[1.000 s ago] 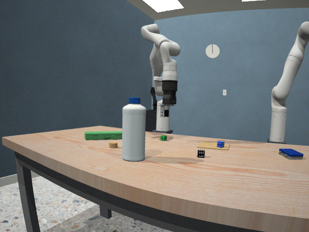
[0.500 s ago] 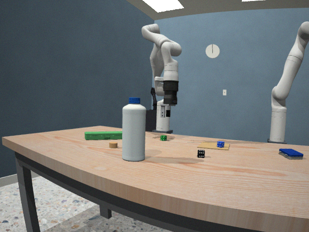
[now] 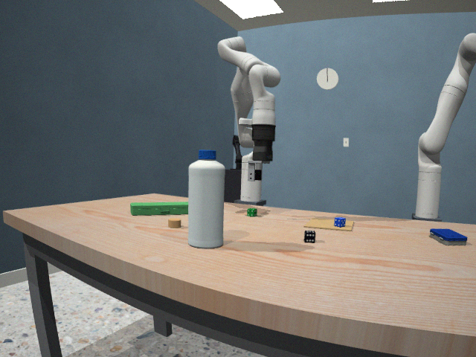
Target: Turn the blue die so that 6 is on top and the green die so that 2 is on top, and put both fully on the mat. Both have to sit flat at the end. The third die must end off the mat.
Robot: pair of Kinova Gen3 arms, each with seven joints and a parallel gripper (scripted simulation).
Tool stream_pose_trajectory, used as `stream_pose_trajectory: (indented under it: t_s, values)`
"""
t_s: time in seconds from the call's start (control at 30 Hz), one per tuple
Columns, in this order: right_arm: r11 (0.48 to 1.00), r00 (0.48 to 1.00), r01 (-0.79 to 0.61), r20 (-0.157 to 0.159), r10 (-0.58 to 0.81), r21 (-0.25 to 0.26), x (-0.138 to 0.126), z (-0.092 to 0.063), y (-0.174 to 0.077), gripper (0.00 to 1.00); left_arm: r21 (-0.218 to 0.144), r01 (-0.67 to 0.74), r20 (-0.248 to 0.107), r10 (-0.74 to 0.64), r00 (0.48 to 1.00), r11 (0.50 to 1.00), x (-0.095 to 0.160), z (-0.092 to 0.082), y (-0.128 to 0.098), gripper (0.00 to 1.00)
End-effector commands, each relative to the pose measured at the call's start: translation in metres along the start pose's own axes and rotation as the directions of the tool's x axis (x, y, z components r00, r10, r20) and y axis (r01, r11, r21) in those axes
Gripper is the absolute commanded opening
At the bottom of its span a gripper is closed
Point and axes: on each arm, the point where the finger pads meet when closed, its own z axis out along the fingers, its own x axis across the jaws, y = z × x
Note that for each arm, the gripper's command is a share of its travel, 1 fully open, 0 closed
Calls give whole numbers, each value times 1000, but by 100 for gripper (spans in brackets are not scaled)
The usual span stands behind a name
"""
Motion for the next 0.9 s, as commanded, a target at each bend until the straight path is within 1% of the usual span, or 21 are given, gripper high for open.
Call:
stream_pose_trajectory:
  t_s: [0.0,0.1,0.17,0.2,0.3,0.37,0.5,0.67,0.73,0.87]
  values:
    - [997,997,77,-9,-77,8,2,4,-5,100,6,-2,7,2,1000,1000,-2,0,-1,100]
    - [986,986,166,-13,-165,9,2,7,-8,100,6,-2,7,2,1000,1000,-2,0,-1,100]
    - [986,986,166,-13,-165,9,2,7,-8,100,6,-2,7,2,1000,1000,-2,0,-1,100]
    - [980,980,199,-14,-199,10,2,8,-8,100,6,-2,7,2,1000,1000,-2,0,-1,100]
    - [952,952,307,-18,-307,10,2,12,-10,100,6,-2,7,2,1000,1000,-2,0,-1,100]
    - [923,923,384,-20,-384,10,2,14,-11,100,6,-2,7,2,1000,1000,-2,0,-1,100]
    - [842,842,540,-24,-539,7,2,19,-13,100,6,-2,7,2,1000,1000,-2,0,-1,100]
    - [699,699,715,-24,-715,1,3,25,-14,100,6,-2,7,2,1000,1000,-2,0,-1,100]
    - [699,699,715,-24,-715,1,3,25,-14,100,6,-2,7,2,1000,1000,-2,0,-1,100]
    - [565,565,825,-20,-825,-3,3,28,-13,100,6,-2,7,2,1000,1000,-2,0,-1,100]
